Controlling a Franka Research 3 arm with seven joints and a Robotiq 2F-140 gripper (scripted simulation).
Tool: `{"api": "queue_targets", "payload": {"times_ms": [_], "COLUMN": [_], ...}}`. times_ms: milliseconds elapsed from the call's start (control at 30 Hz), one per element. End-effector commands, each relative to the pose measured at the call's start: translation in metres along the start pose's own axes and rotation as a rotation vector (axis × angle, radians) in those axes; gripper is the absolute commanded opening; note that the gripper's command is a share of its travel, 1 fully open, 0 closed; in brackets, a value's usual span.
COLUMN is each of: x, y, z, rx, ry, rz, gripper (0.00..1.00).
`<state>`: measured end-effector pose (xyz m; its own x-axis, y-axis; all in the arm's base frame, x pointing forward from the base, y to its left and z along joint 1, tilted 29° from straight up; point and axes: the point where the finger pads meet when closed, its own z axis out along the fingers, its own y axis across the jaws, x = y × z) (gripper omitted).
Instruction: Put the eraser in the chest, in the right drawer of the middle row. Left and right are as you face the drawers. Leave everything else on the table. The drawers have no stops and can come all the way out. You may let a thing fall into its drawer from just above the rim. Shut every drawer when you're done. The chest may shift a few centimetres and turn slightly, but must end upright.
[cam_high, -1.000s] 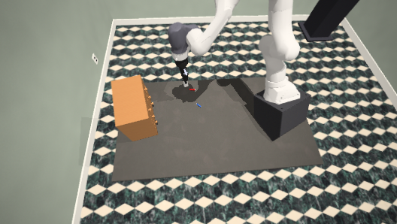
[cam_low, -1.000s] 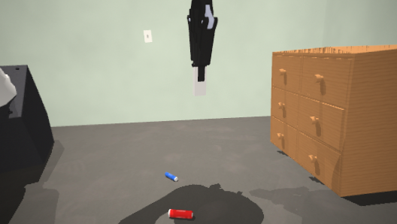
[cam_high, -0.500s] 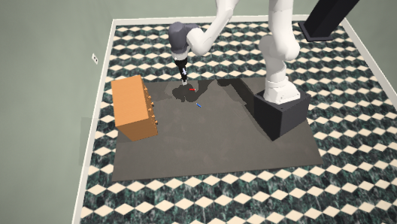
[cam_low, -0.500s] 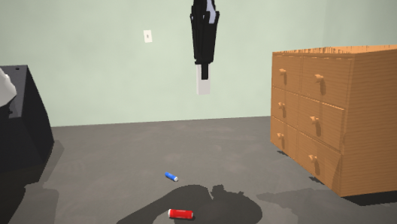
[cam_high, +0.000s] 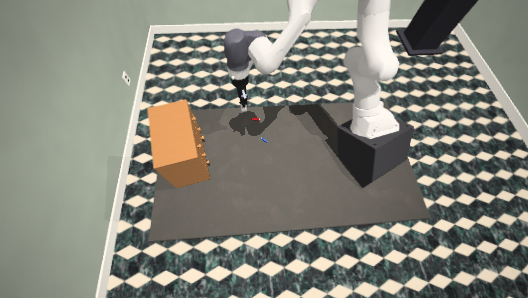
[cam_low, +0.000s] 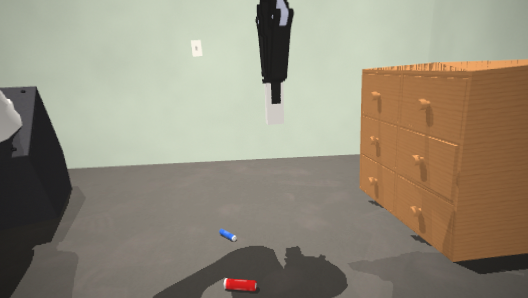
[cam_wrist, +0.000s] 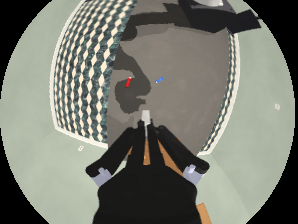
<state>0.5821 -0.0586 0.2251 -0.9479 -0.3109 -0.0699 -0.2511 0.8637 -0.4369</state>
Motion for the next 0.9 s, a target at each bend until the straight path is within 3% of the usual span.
{"api": "queue_targets", "payload": {"times_ms": [0, 867], "x": [-0.0029, -0.0062], "y": [-0.0028, -0.0099], "z": [-0.0032, -0.0069], "rx": [0.015, 0.045], "ry": [-0.008, -0.02], "rz": [0.032, 0.048], "gripper": [0.1, 0.1]}}
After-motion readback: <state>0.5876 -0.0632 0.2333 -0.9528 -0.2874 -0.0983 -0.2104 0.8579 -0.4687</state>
